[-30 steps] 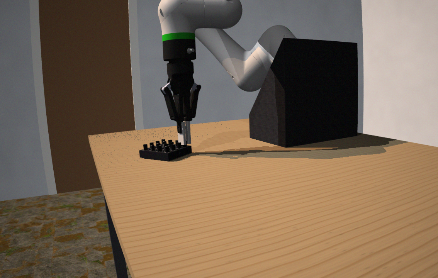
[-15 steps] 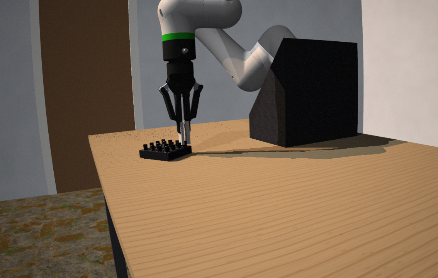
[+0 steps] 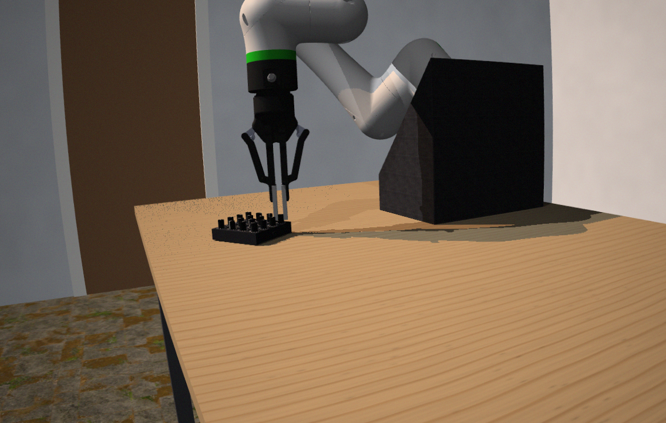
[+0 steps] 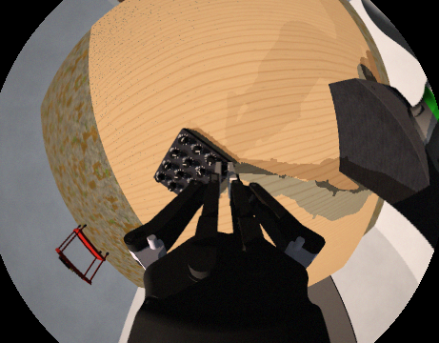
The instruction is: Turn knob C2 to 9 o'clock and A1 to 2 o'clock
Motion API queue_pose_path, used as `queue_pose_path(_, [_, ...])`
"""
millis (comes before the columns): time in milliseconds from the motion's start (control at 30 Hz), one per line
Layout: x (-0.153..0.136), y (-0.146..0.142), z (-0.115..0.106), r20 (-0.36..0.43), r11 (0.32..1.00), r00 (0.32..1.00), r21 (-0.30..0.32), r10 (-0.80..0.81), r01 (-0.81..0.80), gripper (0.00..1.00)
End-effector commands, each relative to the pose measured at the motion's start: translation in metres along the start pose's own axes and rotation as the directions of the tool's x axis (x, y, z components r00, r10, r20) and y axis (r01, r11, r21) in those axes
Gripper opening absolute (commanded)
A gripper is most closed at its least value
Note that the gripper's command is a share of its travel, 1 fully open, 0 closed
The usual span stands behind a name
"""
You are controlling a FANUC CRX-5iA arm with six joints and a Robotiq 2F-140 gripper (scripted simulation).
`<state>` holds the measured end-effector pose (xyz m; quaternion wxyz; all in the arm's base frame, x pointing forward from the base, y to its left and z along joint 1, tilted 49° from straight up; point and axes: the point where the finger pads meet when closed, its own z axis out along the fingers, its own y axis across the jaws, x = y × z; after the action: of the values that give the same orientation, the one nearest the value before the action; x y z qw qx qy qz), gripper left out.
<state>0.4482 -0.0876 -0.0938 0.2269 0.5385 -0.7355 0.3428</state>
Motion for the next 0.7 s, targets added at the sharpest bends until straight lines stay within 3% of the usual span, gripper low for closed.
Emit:
queue_pose_path(0, [-0.0002,0.0000,-0.0001,0.000,0.994,0.994,0.006,0.113,-0.113,0.05])
queue_pose_path(667, [-0.0002,0.0000,-0.0001,0.002,0.890,0.890,0.006,0.456,-0.456,0.05])
